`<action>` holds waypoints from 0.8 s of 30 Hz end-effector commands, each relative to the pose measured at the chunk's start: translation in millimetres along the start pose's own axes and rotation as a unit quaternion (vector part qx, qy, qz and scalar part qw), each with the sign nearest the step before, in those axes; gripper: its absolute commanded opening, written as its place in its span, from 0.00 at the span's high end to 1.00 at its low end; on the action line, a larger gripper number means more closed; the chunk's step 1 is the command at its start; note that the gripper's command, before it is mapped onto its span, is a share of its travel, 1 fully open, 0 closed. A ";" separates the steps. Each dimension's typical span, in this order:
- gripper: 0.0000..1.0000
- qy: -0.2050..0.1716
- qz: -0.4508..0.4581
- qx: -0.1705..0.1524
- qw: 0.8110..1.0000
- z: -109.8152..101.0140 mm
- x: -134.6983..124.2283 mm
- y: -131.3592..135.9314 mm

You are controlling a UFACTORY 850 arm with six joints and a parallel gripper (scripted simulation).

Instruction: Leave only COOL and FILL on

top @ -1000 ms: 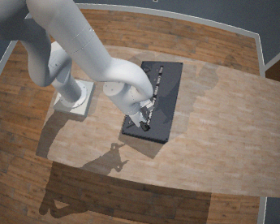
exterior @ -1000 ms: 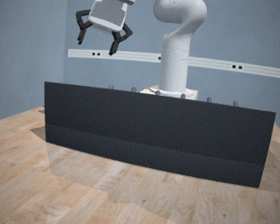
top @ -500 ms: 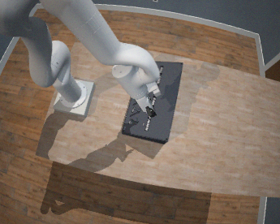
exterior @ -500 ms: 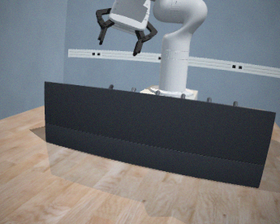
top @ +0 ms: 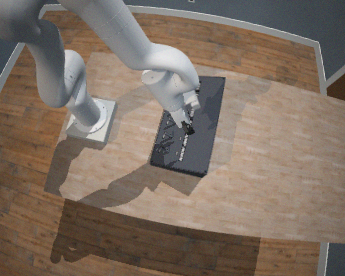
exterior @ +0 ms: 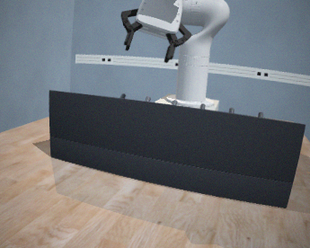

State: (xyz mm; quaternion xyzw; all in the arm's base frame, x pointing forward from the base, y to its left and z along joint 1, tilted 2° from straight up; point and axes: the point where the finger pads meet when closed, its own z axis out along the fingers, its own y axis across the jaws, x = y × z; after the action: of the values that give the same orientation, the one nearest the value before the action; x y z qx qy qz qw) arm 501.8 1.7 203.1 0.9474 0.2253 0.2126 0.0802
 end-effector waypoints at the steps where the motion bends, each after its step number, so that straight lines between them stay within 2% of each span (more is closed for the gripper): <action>1: 0.00 0.000 0.021 0.003 1.000 -3.0 12.5 -21.8; 4: 0.00 0.000 0.021 0.003 1.000 -3.0 12.5 -21.8; 5: 0.00 0.002 0.048 0.006 0.999 -7.0 23.7 -49.4; 11: 0.00 0.002 0.048 0.006 0.999 -7.0 23.7 -49.4; 12: 0.00 0.003 0.074 0.010 0.997 -11.6 32.2 -76.5; 17: 0.00 0.003 0.074 0.010 0.997 -11.6 32.2 -76.5; 18: 0.00 0.002 0.098 0.014 0.995 -16.7 38.3 -102.6; 22: 0.00 0.002 0.098 0.014 0.995 -16.7 38.3 -102.6; 23: 0.00 0.000 0.121 0.018 0.993 -22.1 42.3 -127.4; 24: 0.00 0.000 0.121 0.018 0.993 -22.1 42.3 -127.4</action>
State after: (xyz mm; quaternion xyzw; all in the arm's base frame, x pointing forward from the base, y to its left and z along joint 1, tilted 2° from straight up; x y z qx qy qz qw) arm 484.3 108.2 205.5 0.9643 0.1365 0.2227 0.0447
